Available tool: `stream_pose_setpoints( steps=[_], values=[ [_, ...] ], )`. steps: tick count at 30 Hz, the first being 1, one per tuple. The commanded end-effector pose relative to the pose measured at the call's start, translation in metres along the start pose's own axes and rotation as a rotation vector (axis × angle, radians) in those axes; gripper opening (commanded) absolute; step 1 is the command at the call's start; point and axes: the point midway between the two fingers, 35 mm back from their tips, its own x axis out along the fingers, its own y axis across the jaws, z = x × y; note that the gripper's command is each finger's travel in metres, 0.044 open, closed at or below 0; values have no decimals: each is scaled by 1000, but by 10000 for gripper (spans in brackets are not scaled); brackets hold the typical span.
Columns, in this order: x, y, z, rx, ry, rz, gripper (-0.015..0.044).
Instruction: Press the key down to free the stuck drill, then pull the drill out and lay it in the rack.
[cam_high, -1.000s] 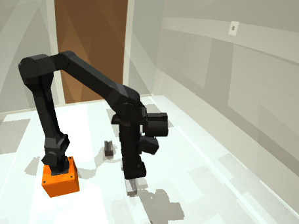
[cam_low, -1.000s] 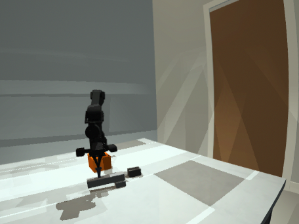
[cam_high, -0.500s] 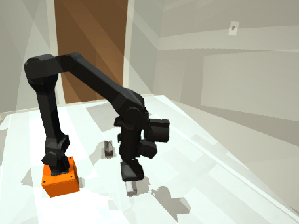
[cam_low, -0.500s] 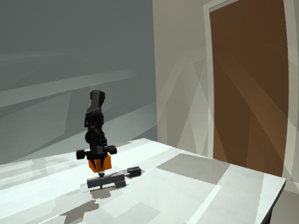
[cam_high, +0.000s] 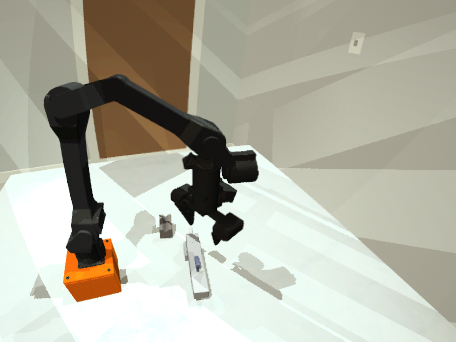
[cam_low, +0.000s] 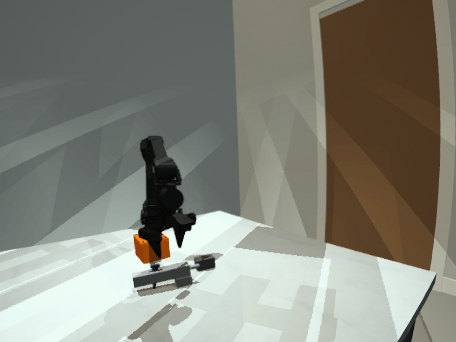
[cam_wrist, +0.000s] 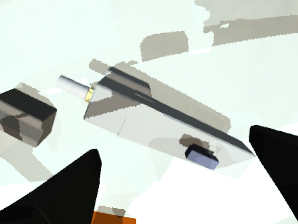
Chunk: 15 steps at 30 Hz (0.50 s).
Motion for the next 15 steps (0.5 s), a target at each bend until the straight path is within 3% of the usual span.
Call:
stream_pose_setpoints(
  steps=[1, 6, 15],
  values=[
    [27, 41, 22, -422, 7, 12, 440],
    [56, 95, 39, -944, 2, 22, 440],
    [57, 97, 40, -963, 2, 22, 440]
  ],
)
